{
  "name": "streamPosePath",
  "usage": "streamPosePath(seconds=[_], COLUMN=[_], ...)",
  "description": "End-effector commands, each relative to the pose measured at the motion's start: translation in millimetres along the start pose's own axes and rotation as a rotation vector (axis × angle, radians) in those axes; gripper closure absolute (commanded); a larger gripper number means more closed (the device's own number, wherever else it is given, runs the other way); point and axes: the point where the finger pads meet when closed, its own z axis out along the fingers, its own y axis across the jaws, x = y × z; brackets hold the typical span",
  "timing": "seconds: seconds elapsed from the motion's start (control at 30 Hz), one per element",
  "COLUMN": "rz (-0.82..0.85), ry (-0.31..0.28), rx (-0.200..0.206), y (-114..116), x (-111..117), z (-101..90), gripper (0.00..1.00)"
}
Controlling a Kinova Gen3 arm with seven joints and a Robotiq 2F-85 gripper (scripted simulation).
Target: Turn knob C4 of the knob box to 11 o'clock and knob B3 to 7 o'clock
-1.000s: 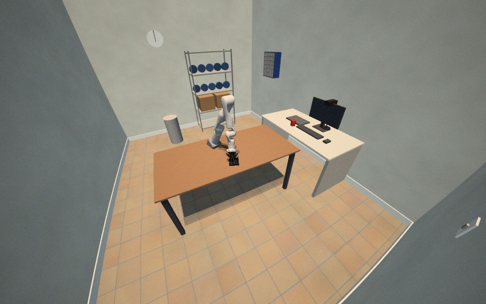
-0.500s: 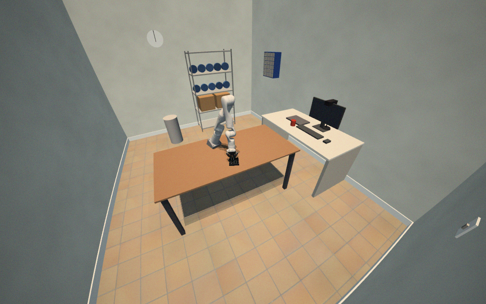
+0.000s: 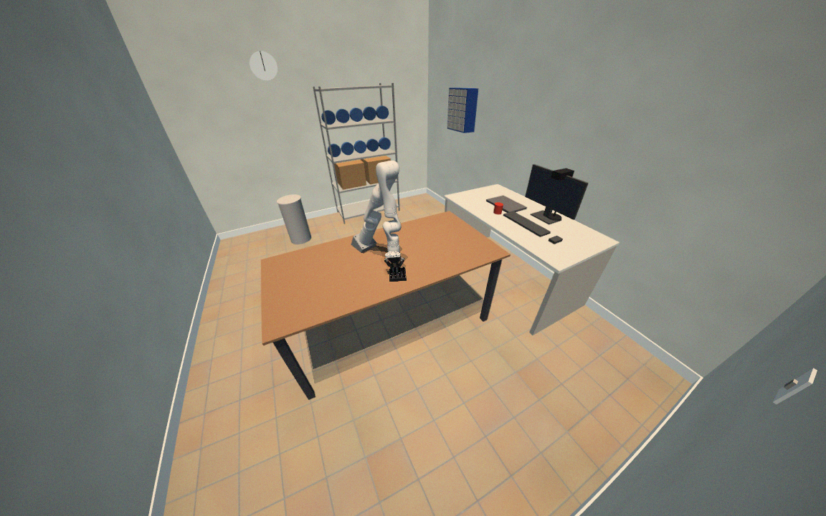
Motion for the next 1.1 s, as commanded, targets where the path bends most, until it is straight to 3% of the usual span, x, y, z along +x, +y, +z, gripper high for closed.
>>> streamPosePath(seconds=[0.0, 1.07], rz=[0.0, 0.001], ry=[0.002, -0.001], rx=[0.001, 0.002], y=[0.1, 0.0], x=[0.7, -0.4], z=[-0.7, -5.2], gripper=[0.81, 0.81])
